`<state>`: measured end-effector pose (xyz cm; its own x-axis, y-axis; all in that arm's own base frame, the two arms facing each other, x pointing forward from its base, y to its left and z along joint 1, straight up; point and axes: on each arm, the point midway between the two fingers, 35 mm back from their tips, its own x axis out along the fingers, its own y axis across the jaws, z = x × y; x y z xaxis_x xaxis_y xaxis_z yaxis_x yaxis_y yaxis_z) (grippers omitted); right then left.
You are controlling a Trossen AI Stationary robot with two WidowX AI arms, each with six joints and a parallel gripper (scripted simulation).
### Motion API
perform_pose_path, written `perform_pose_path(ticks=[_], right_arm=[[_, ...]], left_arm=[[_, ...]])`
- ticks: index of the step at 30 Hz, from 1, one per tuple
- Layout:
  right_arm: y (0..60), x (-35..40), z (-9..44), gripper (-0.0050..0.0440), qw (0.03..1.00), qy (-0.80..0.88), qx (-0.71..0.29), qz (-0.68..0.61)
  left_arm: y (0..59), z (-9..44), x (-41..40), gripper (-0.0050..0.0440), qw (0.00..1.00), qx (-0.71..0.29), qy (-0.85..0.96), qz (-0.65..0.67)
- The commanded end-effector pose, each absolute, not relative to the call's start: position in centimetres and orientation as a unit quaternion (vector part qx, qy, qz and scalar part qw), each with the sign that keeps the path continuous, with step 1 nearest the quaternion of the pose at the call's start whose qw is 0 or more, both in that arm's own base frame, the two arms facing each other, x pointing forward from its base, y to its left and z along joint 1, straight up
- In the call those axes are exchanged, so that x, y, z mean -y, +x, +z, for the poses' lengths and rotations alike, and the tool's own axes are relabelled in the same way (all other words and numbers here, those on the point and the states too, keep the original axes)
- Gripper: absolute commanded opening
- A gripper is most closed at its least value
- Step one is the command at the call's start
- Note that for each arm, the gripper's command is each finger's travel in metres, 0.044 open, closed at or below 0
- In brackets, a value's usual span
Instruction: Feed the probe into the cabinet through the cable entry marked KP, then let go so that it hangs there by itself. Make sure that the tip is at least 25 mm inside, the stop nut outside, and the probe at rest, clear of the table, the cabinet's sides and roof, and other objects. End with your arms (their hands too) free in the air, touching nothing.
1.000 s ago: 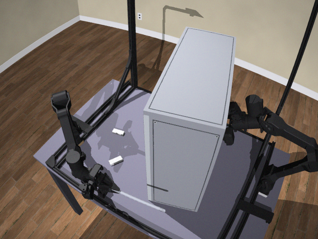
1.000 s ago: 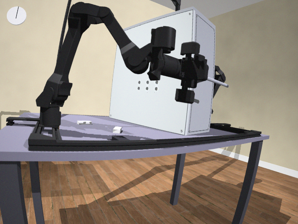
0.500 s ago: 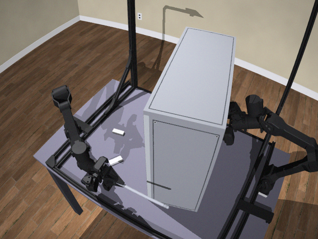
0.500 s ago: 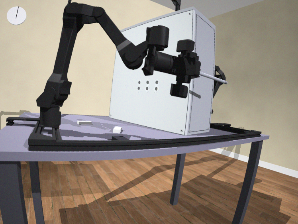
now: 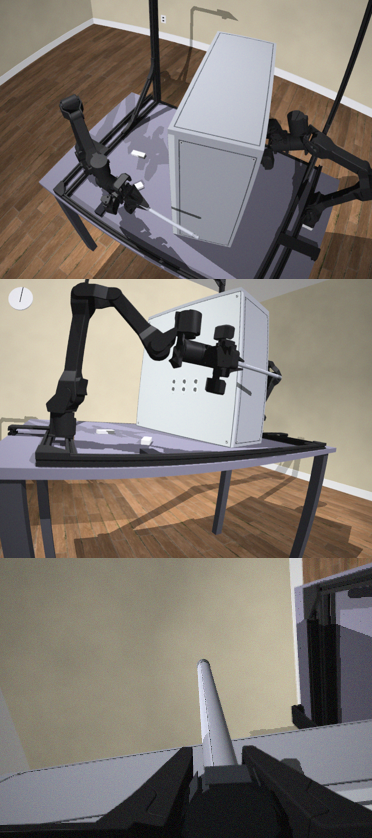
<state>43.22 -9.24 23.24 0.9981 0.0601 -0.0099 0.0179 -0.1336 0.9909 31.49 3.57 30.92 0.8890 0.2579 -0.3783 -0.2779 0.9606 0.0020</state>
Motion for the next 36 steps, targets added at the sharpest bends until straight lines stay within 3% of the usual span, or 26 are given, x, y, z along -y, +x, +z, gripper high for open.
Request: perform_pose_path(ticks=[1,36], right_arm=[[42.9,8.9,23.5,0.0000,0.655,0.755,-0.021,0.013],[39.7,3.7,27.5,0.0000,0.624,0.779,0.057,-0.016]], left_arm=[[31.5,31.1,-3.6,0.0440,0.972,-0.189,-0.027,0.139],[31.5,31.1,-3.6,0.0440,0.972,-0.189,-0.027,0.139]])
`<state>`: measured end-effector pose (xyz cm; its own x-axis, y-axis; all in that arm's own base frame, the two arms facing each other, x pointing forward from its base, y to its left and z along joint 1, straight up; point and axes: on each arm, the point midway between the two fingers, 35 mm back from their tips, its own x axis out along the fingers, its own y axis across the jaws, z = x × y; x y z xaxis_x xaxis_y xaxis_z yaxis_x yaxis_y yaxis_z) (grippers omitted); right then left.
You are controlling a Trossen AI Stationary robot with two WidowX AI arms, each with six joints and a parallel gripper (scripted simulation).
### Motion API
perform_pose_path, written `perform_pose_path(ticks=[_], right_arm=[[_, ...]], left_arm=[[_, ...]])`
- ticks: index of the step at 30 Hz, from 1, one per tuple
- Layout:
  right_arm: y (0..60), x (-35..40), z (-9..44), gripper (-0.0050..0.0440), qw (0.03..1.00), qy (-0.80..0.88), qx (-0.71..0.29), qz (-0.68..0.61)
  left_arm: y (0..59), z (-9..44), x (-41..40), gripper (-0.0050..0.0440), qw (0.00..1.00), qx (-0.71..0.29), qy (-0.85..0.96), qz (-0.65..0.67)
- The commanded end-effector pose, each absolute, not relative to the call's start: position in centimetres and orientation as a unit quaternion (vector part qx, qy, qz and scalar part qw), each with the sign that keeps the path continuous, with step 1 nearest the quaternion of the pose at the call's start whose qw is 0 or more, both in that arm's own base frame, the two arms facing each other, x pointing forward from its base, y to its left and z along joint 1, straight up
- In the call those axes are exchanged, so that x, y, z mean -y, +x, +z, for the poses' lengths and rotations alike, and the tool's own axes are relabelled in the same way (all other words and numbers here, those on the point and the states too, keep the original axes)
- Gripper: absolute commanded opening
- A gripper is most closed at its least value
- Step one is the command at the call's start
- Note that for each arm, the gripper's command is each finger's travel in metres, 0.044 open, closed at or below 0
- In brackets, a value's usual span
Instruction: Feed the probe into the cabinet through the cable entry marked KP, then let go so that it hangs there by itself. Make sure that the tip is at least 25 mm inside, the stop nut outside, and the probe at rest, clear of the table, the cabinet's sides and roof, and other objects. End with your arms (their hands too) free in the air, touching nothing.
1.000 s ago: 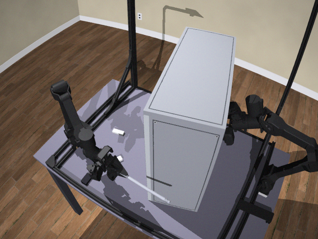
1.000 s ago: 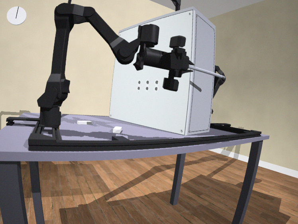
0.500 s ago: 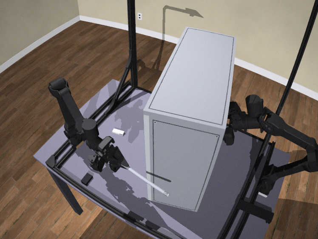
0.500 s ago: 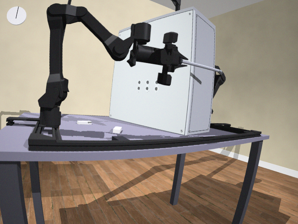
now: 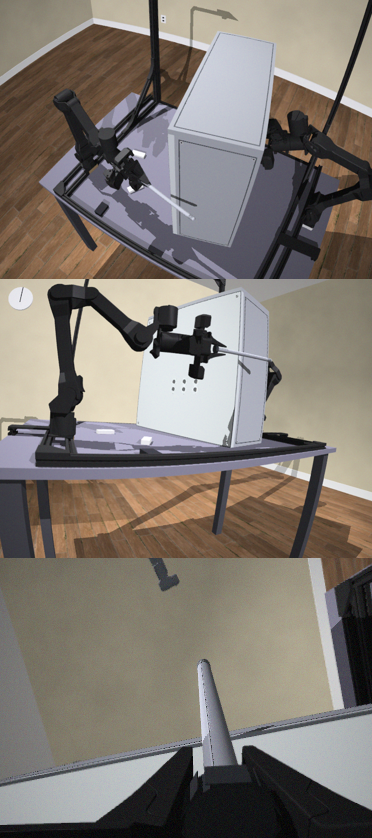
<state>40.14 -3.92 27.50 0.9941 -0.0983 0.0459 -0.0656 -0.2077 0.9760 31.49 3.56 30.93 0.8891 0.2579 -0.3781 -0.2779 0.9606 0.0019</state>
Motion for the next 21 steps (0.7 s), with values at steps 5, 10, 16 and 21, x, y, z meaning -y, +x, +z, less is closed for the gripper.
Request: perform_pose_path(ticks=[5,10,16,21], right_arm=[[38.9,3.1,28.1,0.0000,0.617,0.784,0.070,-0.020],[38.1,2.5,28.5,0.0000,0.610,0.788,0.083,-0.024],[37.4,2.1,28.9,0.0000,0.603,0.792,0.093,-0.027],[36.5,1.6,29.3,0.0000,0.595,0.796,0.106,-0.031]], left_arm=[[31.5,31.1,-3.6,0.0440,0.972,-0.189,-0.027,0.139],[31.5,31.1,-3.6,0.0440,0.972,-0.189,-0.027,0.139],[31.5,31.1,-3.6,0.0440,0.972,-0.189,-0.027,0.139],[31.5,31.1,-3.6,0.0440,0.972,-0.189,-0.027,0.139]])
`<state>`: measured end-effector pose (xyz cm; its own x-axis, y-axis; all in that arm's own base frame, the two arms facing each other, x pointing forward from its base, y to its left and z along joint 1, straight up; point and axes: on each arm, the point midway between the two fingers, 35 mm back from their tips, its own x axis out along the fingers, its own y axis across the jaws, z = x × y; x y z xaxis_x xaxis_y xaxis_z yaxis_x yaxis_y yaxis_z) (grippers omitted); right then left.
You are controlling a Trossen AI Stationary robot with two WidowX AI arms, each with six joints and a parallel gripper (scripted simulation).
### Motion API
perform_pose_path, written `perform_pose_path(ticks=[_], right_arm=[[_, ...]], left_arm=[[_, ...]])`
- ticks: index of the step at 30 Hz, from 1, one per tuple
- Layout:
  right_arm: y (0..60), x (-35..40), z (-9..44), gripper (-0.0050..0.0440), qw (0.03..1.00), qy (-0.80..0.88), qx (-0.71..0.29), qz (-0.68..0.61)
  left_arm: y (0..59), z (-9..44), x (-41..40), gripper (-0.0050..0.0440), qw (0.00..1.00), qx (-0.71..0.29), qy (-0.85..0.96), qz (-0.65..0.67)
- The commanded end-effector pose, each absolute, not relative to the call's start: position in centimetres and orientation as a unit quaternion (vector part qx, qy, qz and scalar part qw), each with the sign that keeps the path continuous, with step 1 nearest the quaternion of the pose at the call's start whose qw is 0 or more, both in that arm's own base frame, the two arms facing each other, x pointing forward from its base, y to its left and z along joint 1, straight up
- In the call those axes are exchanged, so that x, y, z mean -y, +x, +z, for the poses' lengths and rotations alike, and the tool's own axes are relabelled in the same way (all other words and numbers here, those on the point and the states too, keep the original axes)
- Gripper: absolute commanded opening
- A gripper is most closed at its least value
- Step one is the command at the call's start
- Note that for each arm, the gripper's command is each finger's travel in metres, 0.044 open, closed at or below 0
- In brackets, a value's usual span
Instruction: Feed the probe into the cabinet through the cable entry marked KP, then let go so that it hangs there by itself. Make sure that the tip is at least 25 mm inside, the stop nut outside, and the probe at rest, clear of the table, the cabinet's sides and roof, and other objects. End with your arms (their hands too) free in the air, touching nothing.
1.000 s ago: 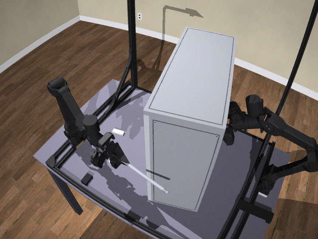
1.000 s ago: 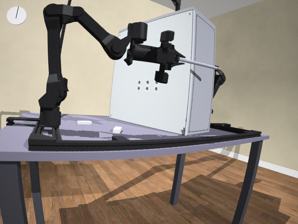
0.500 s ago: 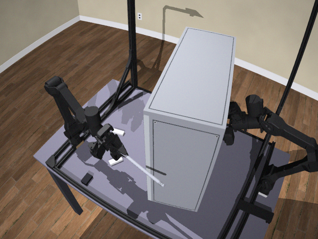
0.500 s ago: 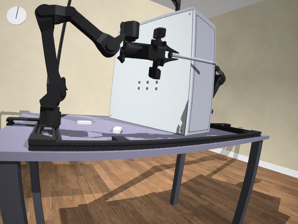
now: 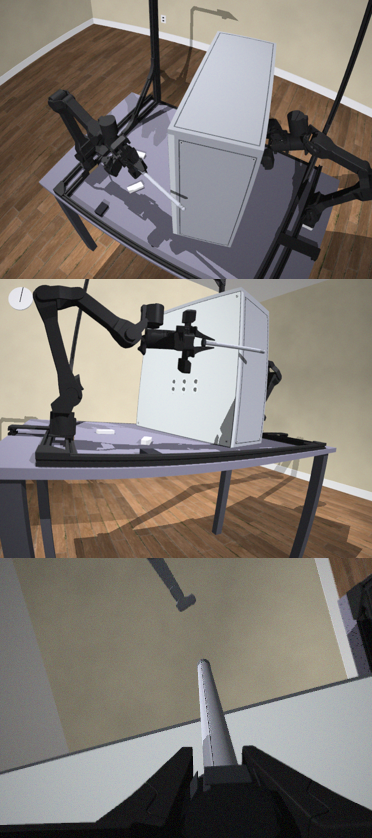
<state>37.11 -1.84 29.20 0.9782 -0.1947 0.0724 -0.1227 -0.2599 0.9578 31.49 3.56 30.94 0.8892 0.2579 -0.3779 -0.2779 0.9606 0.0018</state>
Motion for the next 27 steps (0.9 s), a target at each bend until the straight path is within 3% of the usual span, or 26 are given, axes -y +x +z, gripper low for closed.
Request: perform_pose_path(ticks=[1,27], right_arm=[[36.3,1.5,29.4,0.0000,0.593,0.797,0.109,-0.032],[30.9,-1.0,35.0,0.0000,0.545,0.819,0.180,0.016]], left_arm=[[31.5,31.1,-3.6,0.0440,0.972,-0.189,-0.027,0.139],[31.5,31.1,-3.6,0.0440,0.972,-0.189,-0.027,0.139]])
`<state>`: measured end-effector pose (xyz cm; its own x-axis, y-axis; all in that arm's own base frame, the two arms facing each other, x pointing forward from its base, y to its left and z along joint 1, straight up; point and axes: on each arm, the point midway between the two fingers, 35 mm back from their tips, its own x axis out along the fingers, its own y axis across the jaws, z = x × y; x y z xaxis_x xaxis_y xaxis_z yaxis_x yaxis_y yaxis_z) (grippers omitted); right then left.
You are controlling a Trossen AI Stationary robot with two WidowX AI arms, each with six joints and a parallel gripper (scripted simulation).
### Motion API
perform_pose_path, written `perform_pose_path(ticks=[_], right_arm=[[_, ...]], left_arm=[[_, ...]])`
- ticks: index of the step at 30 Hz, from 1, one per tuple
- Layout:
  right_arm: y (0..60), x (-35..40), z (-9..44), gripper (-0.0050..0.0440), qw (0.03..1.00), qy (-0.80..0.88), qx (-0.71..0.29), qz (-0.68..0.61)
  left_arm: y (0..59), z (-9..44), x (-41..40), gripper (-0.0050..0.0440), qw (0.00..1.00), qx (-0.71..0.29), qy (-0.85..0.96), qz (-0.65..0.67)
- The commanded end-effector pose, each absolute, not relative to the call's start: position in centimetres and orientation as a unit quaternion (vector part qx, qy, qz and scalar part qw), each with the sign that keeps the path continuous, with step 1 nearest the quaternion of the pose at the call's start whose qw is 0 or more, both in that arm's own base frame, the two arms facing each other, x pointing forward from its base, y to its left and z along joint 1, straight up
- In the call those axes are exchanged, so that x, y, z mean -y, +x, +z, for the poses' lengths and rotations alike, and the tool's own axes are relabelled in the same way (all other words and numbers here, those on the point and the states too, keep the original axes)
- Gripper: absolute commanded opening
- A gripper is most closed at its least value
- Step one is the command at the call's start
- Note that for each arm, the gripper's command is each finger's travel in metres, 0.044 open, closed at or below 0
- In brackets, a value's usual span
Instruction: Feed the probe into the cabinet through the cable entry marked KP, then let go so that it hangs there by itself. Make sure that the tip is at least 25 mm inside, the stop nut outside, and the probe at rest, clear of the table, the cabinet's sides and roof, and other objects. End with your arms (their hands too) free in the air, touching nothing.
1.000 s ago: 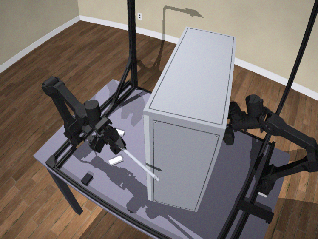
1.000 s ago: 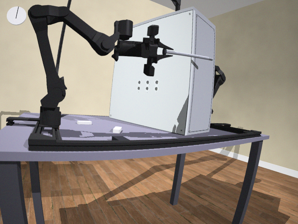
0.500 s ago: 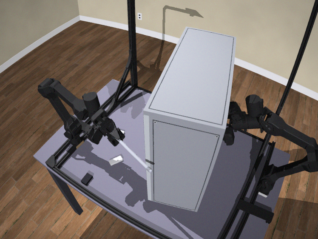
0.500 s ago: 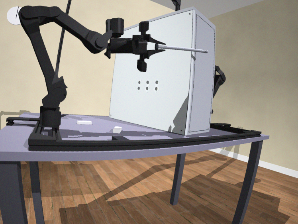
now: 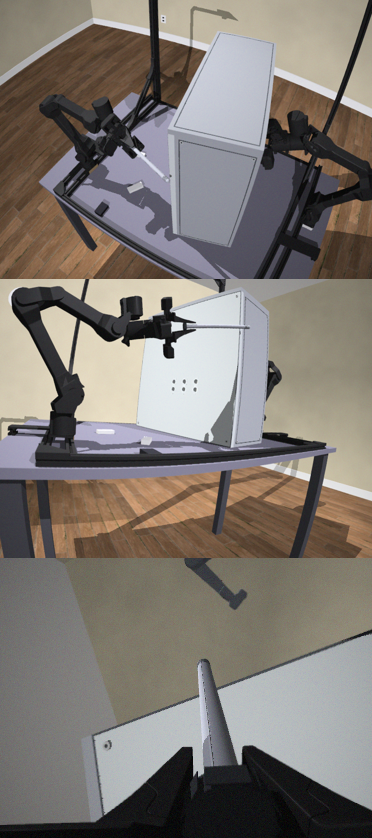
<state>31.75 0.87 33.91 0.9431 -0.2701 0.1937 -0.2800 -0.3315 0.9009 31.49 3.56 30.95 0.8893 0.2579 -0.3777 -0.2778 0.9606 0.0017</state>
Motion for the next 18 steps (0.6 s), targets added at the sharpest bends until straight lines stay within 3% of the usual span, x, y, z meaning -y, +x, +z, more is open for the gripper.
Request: perform_pose_path(ticks=[1,18], right_arm=[[30.9,-1.0,35.0,0.0000,0.545,0.819,0.180,0.016],[27.3,-3.4,37.3,0.0000,0.506,0.841,0.180,0.059]], left_arm=[[31.5,31.1,-3.6,0.0440,0.972,-0.189,-0.027,0.139],[31.5,31.1,-3.6,0.0440,0.972,-0.189,-0.027,0.139]])
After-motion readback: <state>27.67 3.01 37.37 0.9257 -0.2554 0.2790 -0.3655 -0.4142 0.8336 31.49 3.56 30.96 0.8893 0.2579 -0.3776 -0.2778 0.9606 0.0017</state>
